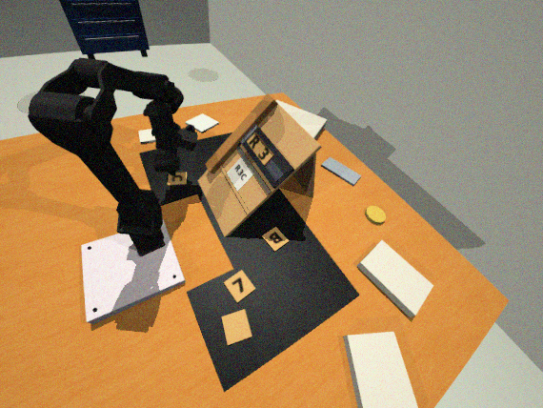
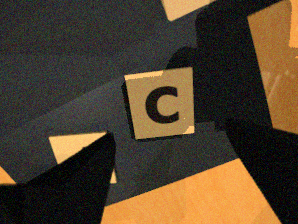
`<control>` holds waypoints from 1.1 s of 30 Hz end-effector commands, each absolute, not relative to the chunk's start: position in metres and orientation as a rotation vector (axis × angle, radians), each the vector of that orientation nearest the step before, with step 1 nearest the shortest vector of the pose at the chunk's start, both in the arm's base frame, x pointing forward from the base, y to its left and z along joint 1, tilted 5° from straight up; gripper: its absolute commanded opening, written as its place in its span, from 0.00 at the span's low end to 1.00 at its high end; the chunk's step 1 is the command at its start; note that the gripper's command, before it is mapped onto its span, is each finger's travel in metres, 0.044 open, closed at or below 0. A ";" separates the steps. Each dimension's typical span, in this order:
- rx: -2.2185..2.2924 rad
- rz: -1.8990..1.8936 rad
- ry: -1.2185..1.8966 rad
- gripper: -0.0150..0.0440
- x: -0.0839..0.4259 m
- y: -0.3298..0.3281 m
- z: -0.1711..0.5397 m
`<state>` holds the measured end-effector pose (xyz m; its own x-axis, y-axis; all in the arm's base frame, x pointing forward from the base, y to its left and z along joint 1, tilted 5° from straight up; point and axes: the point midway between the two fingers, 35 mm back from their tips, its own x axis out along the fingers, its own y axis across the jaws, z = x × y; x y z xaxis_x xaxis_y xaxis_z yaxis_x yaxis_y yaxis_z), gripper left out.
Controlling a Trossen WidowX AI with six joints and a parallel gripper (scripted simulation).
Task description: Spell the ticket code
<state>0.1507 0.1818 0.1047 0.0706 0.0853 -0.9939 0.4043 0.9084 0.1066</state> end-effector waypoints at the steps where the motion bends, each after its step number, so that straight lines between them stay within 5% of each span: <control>1: 0.407 -0.260 1.488 0.83 0.152 0.182 0.097; 33: 0.407 -0.260 1.489 0.83 0.154 0.187 0.053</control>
<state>0.1540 0.1884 0.0585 0.0712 0.0856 -0.9938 0.4084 0.9065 0.1073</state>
